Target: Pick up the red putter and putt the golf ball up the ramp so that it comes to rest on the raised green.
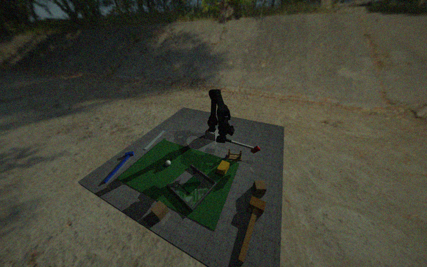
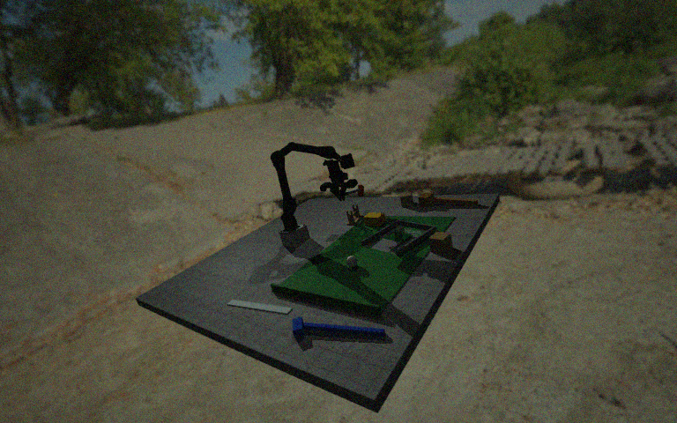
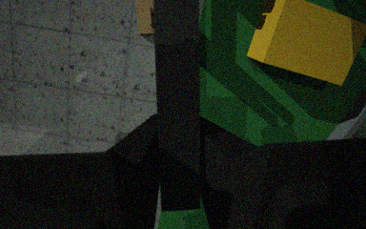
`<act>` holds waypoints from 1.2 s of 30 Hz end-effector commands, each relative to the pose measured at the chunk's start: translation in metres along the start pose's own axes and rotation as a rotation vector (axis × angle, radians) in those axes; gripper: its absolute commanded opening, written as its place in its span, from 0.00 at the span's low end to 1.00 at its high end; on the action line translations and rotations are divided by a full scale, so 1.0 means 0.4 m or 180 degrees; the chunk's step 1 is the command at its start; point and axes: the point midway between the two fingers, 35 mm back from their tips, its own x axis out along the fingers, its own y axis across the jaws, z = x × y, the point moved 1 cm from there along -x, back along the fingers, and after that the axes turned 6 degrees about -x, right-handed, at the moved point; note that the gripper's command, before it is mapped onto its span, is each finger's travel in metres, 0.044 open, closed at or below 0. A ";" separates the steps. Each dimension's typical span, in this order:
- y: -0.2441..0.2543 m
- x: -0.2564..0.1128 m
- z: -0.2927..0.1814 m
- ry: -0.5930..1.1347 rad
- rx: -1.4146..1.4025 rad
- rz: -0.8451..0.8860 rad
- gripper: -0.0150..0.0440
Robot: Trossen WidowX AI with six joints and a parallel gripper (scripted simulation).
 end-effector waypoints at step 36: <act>-0.022 -0.033 -0.481 0.0152 0.3577 -0.0181 0.25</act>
